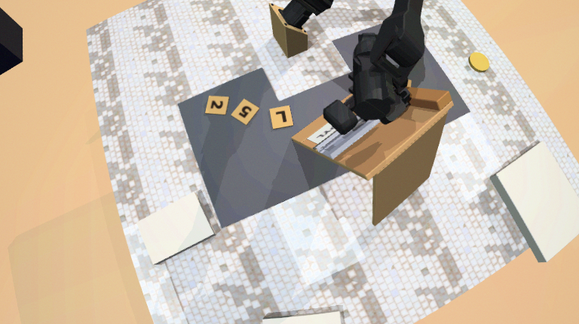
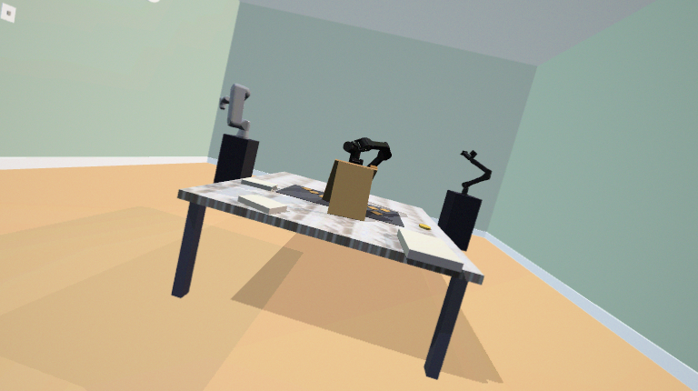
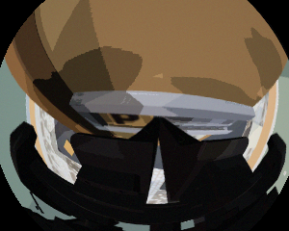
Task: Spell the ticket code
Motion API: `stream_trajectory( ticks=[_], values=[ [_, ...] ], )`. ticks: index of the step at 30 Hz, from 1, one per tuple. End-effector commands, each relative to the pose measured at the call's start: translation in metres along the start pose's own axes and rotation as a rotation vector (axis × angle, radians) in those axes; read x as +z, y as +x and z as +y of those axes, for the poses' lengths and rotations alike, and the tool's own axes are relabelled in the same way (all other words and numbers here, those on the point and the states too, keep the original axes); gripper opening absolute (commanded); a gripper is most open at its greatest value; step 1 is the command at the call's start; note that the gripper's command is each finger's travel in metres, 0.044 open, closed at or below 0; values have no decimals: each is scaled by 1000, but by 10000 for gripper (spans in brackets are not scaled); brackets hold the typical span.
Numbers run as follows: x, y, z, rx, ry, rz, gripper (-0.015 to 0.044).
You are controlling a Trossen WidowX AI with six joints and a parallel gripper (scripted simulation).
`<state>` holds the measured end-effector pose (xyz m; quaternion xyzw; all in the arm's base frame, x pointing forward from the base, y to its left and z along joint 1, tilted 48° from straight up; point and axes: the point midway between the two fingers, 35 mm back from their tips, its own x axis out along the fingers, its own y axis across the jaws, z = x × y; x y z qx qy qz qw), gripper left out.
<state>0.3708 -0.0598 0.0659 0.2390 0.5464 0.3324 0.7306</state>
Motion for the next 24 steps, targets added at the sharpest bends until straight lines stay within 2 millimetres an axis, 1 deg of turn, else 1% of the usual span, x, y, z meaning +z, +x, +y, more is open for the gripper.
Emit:
stream_trajectory(
  ticks=[1, 20, 24],
  values=[
    [0, 1, 3, 5, 4, -2, 0],
    [0, 1, 9, 6, 4, -2, 0],
    [-1, -2, 5, 6, 4, -2, 0]
  ],
)
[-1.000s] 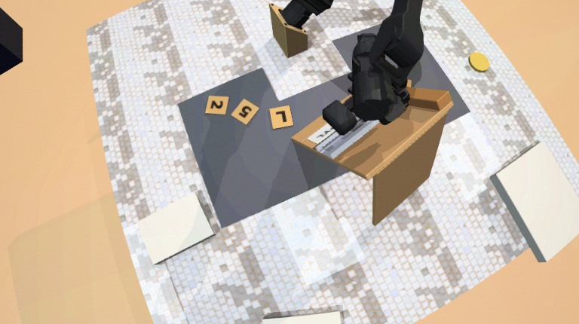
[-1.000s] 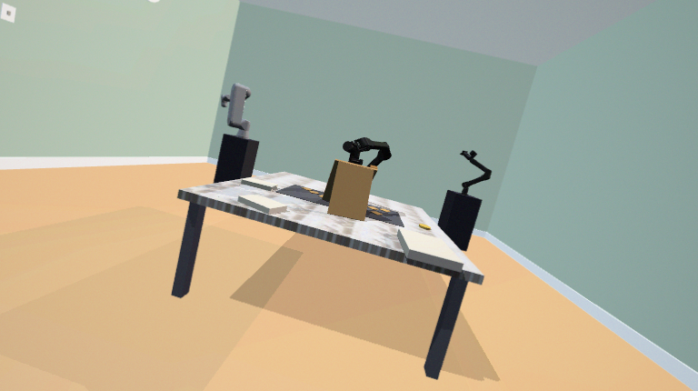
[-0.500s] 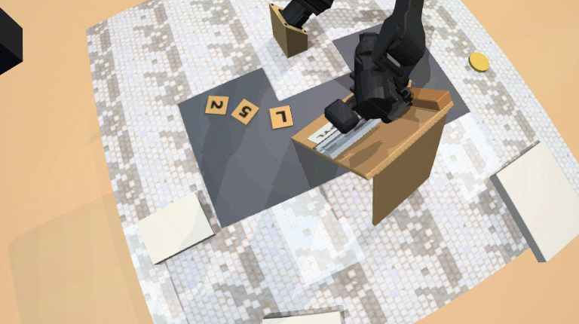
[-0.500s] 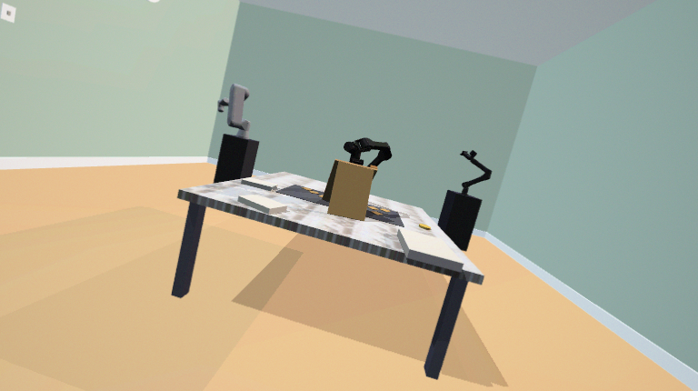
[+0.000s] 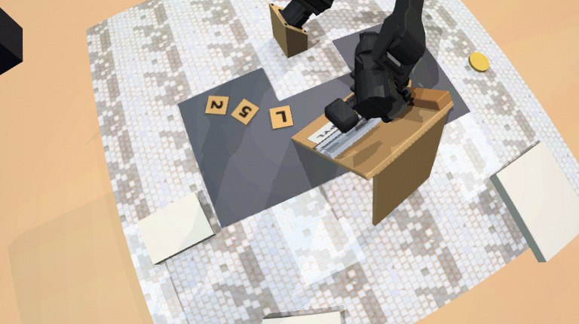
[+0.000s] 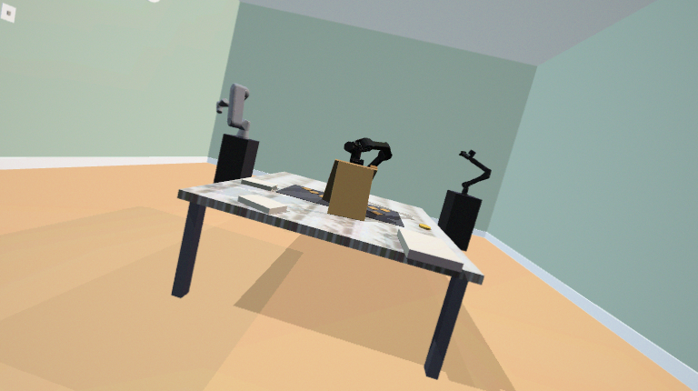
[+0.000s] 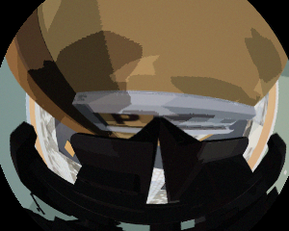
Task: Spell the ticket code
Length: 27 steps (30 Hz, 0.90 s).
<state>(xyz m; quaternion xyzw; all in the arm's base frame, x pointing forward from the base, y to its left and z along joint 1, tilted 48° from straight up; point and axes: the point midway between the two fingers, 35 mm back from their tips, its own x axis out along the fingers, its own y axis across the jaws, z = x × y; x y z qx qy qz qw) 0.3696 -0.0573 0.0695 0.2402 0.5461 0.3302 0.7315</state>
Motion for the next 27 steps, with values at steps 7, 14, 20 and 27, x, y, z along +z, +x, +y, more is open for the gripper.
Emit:
stream_trajectory(
  ticks=[7, 14, 20, 27],
  values=[
    [-9, -10, 0, 7, 1, 2, 0],
    [-16, -18, 0, 7, 2, 2, 0],
    [-20, -22, 0, 7, 2, 3, 0],
    [-46, -60, 4, 3, -402, -197, 184]
  ],
)
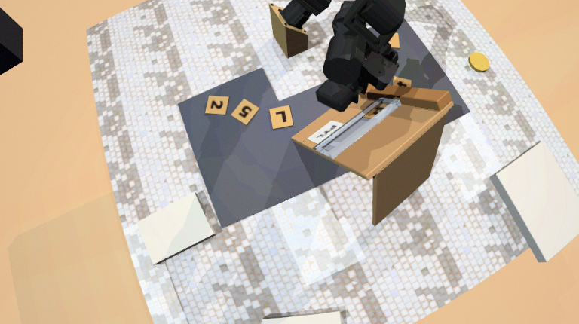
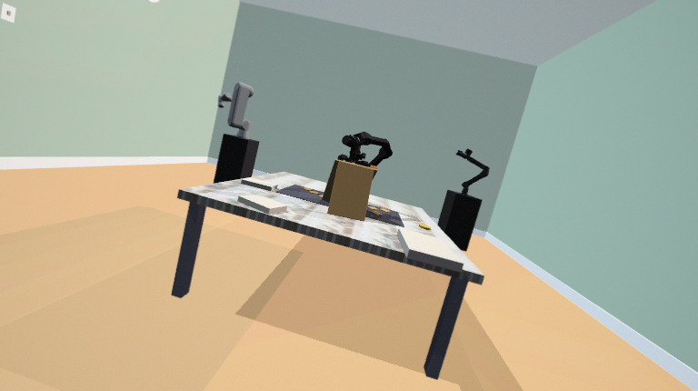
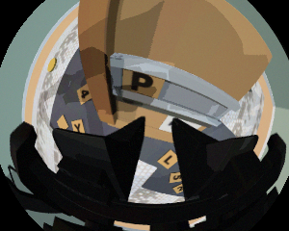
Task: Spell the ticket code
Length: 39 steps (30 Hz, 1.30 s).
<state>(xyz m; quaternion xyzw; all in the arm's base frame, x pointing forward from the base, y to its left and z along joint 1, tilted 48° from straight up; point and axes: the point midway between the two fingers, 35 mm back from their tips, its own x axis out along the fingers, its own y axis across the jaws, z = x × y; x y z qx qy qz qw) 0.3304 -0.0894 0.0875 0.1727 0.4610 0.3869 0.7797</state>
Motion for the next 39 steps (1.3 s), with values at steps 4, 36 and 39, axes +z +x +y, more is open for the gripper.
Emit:
stream_trajectory(
  ticks=[4, 36, 39],
  values=[
    [-27, -44, 18, -92, -466, -217, 289],
    [-70, -89, 53, -542, -1237, -396, 414],
    [-60, -64, 69, -404, -1150, -373, 340]
  ],
)
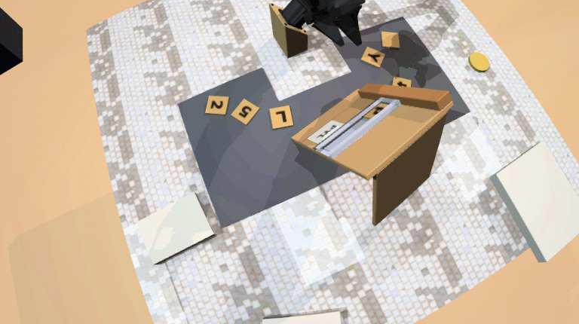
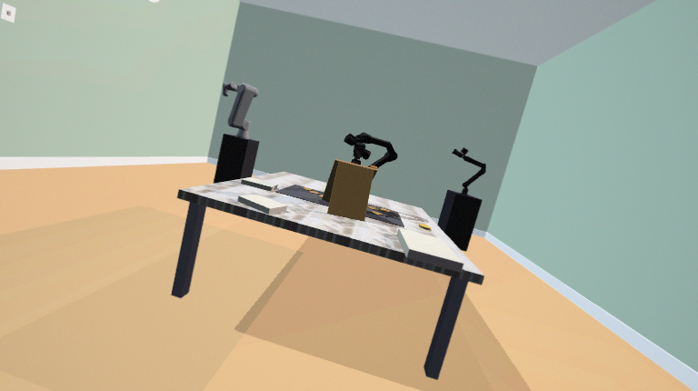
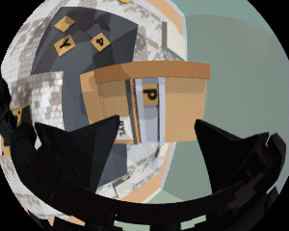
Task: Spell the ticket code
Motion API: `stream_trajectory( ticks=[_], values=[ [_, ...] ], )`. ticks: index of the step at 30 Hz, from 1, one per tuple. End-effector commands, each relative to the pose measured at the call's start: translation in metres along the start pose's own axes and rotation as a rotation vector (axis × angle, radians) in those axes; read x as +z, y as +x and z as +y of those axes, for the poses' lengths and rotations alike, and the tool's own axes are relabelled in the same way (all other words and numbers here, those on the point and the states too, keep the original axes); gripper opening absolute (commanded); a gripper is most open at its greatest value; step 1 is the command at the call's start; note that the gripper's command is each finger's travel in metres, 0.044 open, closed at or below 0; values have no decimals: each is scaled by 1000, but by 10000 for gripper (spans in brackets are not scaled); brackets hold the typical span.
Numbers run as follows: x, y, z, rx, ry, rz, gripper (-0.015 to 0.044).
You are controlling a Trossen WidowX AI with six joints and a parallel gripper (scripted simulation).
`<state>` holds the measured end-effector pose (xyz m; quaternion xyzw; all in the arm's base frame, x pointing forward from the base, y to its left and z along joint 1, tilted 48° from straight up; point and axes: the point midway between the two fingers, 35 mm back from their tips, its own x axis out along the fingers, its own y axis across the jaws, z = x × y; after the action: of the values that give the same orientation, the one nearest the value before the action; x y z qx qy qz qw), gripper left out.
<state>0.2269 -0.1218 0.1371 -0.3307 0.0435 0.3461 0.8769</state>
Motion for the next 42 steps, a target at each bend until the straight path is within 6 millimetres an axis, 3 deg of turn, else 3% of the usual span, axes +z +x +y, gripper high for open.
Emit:
stream_trajectory(
  ticks=[1, 6, 12, 18, 25, 42],
  values=[
    [21, 26, 15, 126, 109, -22, 340],
    [57, 64, 48, 351, 336, 6, 340],
    [99, 93, 95, 569, 572, 131, 340],
    [135, 104, 144, 707, 771, 314, 340],
    [167, 102, 193, 765, 954, 512, 340],
    [171, 108, 197, 765, 962, 522, 340]
  ],
)
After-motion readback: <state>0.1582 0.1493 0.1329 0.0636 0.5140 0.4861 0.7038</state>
